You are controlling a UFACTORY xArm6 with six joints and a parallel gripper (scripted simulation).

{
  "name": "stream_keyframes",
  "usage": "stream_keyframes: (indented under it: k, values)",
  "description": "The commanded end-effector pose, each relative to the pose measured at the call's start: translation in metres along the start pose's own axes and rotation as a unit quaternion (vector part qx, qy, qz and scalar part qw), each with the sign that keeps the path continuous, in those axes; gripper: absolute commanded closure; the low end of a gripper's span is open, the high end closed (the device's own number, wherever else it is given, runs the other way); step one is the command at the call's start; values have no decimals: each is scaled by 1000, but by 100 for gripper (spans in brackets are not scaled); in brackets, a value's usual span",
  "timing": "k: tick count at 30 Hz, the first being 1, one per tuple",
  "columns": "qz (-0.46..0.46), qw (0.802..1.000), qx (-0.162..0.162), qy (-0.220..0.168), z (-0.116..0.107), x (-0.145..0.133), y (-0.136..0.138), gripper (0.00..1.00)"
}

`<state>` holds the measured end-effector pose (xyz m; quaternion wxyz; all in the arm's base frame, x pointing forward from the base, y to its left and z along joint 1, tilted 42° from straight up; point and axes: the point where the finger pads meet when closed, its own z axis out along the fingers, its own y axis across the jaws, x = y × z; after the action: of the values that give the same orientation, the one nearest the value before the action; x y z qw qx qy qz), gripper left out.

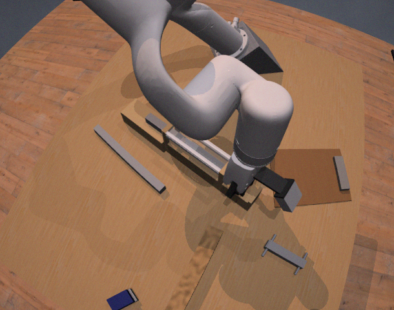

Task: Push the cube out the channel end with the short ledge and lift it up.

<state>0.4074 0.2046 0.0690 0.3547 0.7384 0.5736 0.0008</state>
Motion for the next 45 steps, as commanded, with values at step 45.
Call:
stream_keyframes:
  k: [45]
  values:
    - [0,1000,-1,1,-82,1,1,100]
